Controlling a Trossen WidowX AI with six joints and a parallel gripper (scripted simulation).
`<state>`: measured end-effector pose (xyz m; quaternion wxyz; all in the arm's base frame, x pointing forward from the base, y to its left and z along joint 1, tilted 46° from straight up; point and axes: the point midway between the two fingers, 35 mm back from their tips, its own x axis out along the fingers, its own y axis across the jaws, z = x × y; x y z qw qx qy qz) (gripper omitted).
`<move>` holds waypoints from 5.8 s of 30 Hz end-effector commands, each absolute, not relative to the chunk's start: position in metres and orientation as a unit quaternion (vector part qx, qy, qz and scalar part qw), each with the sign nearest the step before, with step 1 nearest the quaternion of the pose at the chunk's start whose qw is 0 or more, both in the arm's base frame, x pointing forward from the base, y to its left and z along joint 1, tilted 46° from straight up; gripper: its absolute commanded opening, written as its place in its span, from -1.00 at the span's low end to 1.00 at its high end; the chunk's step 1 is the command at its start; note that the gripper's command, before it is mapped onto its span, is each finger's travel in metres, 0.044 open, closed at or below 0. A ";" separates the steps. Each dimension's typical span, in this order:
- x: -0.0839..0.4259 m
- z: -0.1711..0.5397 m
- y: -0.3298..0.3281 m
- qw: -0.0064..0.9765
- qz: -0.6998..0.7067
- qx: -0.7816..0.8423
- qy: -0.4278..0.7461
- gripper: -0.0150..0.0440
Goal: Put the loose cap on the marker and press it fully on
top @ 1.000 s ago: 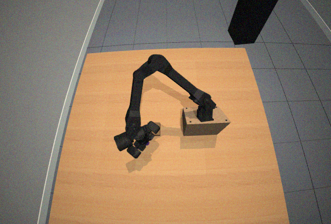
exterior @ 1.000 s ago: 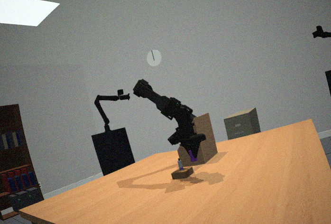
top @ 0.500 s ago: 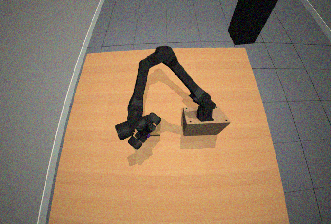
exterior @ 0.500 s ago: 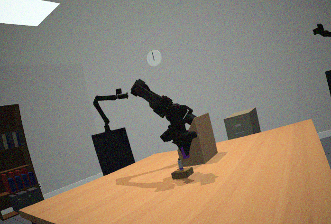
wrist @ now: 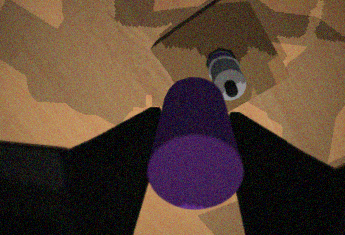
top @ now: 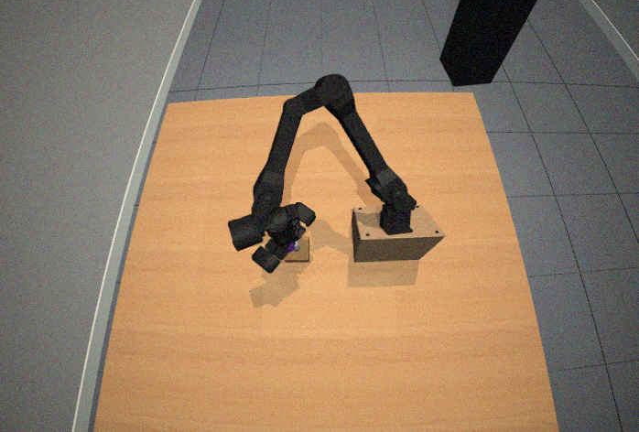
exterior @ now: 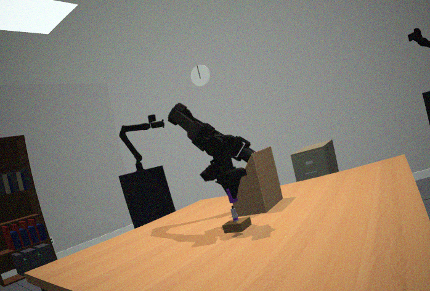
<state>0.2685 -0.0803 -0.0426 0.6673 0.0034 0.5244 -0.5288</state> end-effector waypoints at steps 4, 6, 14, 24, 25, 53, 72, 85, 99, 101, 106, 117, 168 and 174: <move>0.257 -0.029 -0.087 0.665 -0.530 -0.001 0.527 -0.49; 0.257 -0.028 -0.087 0.665 -0.530 -0.001 0.527 -0.49; 0.256 -0.033 -0.092 0.665 -0.530 -0.001 0.527 -0.49; 0.255 -0.044 -0.102 0.665 -0.529 -0.001 0.527 -0.49; 0.255 -0.045 -0.103 0.665 -0.529 -0.001 0.527 -0.49; 0.249 -0.075 -0.134 0.664 -0.530 -0.002 0.527 -0.49; 0.249 -0.089 -0.158 0.664 -0.531 -0.003 0.526 -0.49; 0.249 -0.091 -0.161 0.664 -0.531 -0.003 0.526 -0.49; 0.249 -0.092 -0.162 0.664 -0.531 -0.003 0.526 -0.49; 0.249 -0.092 -0.162 0.664 -0.531 -0.003 0.526 -0.49; 0.249 -0.092 -0.162 0.664 -0.531 -0.003 0.526 -0.49; 0.249 -0.092 -0.162 0.664 -0.531 -0.003 0.526 -0.49; 0.249 -0.092 -0.162 0.664 -0.531 -0.003 0.526 -0.49; 0.249 -0.092 -0.162 0.664 -0.531 -0.003 0.526 -0.49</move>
